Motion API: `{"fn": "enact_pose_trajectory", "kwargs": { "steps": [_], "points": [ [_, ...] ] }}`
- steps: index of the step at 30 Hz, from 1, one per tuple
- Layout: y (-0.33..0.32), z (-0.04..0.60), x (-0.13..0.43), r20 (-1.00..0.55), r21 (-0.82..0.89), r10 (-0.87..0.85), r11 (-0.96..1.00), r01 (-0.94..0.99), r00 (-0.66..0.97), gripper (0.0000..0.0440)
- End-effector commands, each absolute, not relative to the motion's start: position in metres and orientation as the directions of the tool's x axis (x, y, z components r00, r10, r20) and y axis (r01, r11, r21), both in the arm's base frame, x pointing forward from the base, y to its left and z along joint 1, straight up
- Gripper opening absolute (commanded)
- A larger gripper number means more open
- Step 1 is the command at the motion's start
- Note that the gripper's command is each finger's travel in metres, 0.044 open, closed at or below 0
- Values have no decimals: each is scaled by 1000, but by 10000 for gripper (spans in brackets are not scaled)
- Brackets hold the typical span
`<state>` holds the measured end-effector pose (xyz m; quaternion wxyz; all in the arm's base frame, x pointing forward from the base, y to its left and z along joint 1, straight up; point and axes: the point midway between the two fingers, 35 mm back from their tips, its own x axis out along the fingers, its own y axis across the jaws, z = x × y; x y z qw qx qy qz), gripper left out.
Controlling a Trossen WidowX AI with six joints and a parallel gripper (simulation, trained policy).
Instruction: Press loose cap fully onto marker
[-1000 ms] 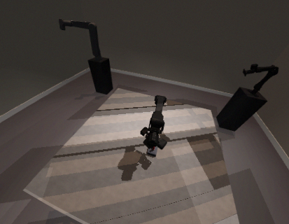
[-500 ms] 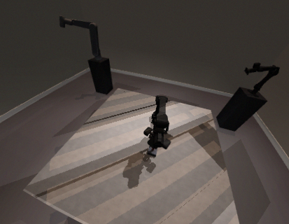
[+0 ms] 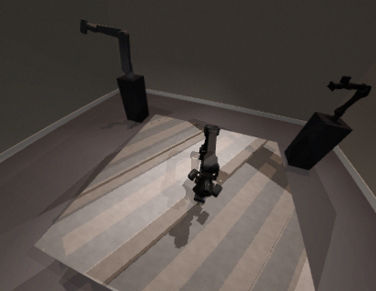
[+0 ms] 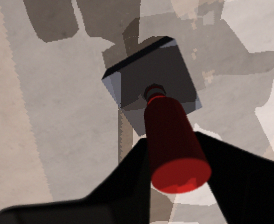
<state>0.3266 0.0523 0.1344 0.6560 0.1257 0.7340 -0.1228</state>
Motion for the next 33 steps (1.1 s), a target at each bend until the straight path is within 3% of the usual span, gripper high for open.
{"fn": "enact_pose_trajectory", "kwargs": {
  "steps": [1,6,10,33],
  "points": [
    [53,124,326,-992,-13,31,943,332,-125,0],
    [53,111,325,-991,-12,30,950,311,-133,0],
    [51,102,323,-989,-27,19,953,302,-149,105],
    [46,83,322,-990,-32,0,974,224,-144,137]
  ]
}}
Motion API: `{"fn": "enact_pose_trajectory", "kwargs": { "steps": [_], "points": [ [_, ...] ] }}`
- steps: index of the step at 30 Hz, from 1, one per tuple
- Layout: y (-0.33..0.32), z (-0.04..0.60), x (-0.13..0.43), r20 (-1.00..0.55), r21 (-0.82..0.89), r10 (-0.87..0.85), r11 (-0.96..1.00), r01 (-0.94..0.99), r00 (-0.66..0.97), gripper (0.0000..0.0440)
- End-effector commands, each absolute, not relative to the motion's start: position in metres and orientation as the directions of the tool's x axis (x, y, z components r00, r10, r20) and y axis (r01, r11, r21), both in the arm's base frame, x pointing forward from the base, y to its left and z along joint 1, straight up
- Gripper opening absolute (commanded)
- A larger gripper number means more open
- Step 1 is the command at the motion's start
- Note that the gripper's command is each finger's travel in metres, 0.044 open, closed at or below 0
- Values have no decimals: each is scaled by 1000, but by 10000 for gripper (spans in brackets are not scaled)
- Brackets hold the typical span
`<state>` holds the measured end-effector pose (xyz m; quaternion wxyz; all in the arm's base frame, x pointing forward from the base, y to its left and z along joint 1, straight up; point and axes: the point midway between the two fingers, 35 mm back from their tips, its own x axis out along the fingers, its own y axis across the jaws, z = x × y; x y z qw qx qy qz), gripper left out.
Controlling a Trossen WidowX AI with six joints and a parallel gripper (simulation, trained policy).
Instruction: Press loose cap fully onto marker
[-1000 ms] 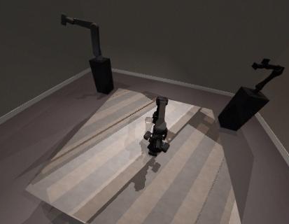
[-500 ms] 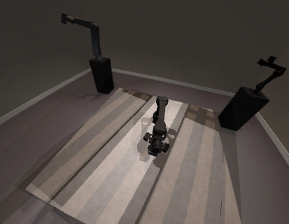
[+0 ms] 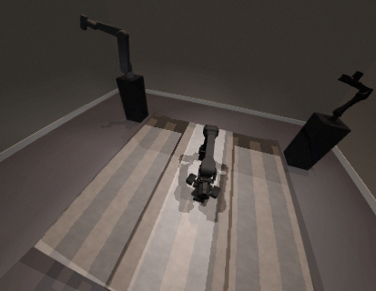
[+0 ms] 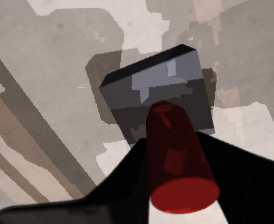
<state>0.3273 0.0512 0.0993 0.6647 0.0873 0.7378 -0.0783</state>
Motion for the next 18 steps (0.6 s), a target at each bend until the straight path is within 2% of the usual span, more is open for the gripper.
{"fn": "enact_pose_trajectory", "kwargs": {
  "steps": [1,4,14,18],
  "points": [
    [46,83,322,-990,-32,-1,975,219,-142,139],
    [46,84,316,-988,-25,9,976,215,-156,178],
    [49,95,311,-992,6,30,981,192,-122,432],
    [50,104,314,-996,25,41,981,191,-81,440]
  ]
}}
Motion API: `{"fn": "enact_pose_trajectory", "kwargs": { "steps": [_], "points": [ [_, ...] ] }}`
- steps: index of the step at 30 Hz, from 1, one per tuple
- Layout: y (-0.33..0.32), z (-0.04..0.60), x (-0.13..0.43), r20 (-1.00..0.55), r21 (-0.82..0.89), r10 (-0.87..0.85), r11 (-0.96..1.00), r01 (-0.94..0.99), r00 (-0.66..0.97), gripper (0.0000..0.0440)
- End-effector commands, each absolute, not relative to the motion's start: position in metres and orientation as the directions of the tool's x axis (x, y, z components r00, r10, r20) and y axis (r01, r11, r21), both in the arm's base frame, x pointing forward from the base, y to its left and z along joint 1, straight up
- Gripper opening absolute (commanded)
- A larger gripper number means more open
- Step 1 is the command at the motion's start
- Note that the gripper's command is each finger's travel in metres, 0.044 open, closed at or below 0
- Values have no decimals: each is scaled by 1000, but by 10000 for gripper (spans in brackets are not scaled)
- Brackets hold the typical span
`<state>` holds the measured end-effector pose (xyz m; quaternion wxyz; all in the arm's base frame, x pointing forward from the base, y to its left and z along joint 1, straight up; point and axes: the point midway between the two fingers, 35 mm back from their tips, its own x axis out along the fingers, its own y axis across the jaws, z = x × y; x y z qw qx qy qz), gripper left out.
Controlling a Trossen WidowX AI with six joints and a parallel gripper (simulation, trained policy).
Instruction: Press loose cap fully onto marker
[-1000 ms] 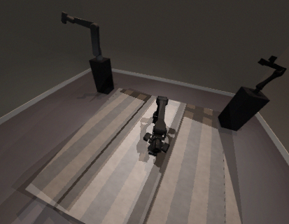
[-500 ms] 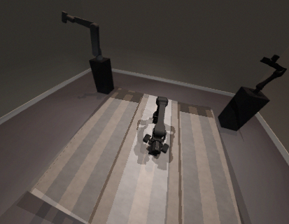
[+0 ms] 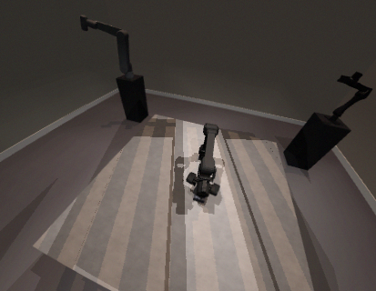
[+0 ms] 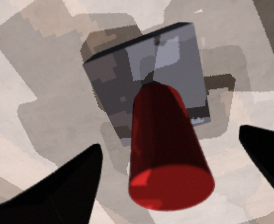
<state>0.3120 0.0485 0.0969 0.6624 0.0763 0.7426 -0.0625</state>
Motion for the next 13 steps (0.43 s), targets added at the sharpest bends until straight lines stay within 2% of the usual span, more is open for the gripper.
{"fn": "enact_pose_trajectory", "kwargs": {
  "steps": [1,13],
  "points": [
    [50,107,316,-997,29,44,981,190,-71,440],
    [51,145,322,-997,71,69,984,165,16,440]
  ]
}}
